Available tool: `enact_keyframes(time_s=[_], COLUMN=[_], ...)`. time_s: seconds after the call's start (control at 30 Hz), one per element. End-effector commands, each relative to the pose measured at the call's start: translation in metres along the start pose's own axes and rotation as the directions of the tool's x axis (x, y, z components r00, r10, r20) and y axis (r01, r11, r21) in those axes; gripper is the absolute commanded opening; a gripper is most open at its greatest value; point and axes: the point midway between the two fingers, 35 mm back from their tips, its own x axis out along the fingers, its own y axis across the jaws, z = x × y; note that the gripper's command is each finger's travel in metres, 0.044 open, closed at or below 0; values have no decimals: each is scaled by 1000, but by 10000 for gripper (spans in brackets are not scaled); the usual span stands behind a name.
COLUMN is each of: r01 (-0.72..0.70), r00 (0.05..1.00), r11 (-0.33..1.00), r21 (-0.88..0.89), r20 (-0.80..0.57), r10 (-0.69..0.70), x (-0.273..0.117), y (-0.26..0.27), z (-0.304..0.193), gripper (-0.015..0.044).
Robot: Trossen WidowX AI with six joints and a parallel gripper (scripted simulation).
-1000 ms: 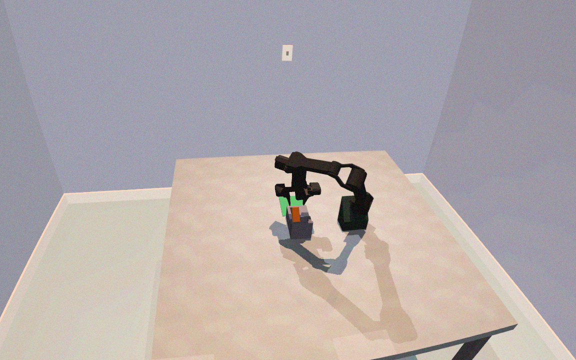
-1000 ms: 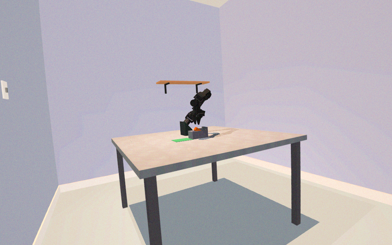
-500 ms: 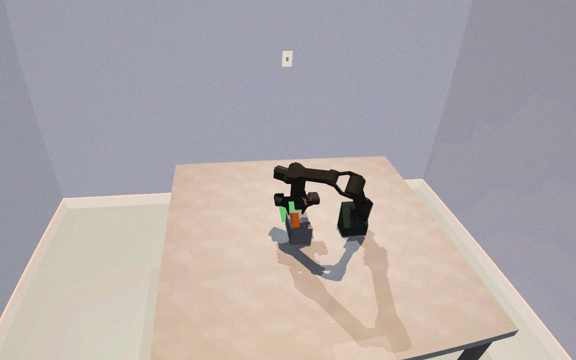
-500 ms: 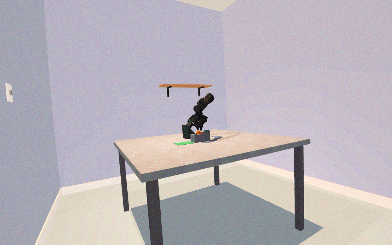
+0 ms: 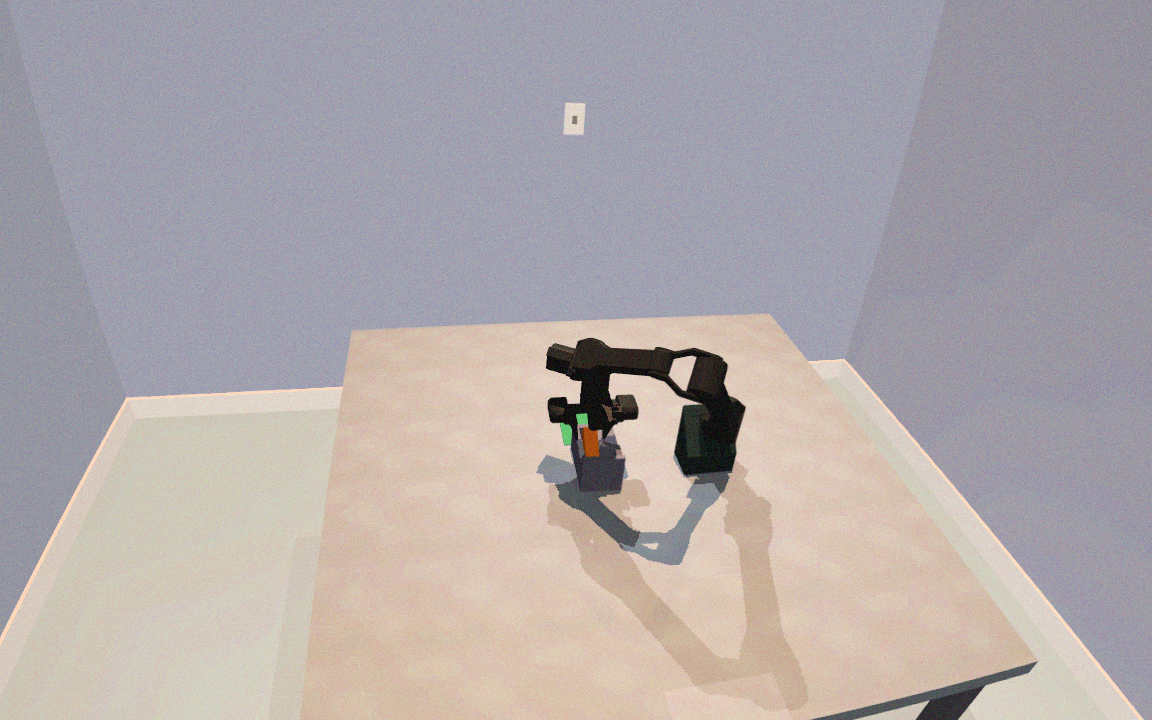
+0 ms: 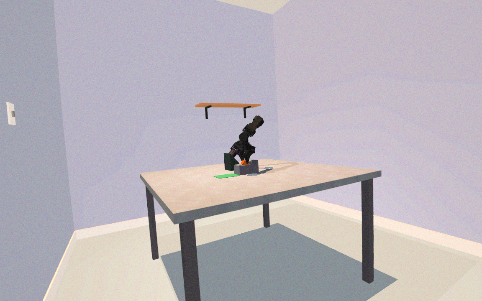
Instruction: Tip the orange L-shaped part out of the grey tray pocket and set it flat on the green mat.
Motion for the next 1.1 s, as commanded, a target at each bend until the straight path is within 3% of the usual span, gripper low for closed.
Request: enact_keyframes(time_s=[0.0,0.03,0.23,0.53,0.63,1.07], r01=[1,1,-1,-1,-1,0], r00=[1000,1000,1000,1000,1000,1000], r11=[1000,1000,1000,1000,1000,1000], r21=[5,5,0,0,0,2], r20=[4,4,1,1,1,2], r10=[-1,-1,1,1,1,0], x=[6,7,3,3,3,-7], y=[1,1,0,0,0,0], z=[1,1,0,0,0,0], gripper=[280,280,122,62,0,0])
